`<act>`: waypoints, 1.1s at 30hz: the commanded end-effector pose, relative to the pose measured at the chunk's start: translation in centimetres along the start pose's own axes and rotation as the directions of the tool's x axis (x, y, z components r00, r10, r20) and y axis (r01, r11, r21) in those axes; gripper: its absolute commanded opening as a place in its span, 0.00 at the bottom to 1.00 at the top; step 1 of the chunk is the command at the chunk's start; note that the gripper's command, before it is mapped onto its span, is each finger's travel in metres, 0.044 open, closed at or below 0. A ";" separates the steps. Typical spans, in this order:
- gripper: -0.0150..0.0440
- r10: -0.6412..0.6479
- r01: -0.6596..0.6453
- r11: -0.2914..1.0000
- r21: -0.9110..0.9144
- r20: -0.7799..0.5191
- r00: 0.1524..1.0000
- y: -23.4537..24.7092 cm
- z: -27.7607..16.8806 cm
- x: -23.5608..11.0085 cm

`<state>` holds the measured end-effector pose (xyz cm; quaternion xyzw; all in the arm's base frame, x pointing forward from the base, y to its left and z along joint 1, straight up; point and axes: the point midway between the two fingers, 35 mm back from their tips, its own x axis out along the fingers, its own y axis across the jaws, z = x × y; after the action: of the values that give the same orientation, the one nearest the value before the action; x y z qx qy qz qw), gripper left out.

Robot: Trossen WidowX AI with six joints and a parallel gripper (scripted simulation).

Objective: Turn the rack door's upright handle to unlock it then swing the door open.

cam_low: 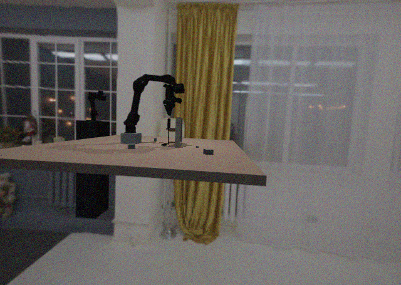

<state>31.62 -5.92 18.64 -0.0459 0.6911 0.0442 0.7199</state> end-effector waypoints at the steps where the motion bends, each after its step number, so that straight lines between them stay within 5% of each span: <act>1: 0.75 0.001 -0.001 1.000 -0.005 -0.013 1.000 -0.1 0.0 0.0; 33: 0.75 0.001 -0.001 1.000 -0.005 -0.013 1.000 -0.2 0.1 5.2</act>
<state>32.08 -6.05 14.17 -0.0459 0.6928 0.0450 0.7183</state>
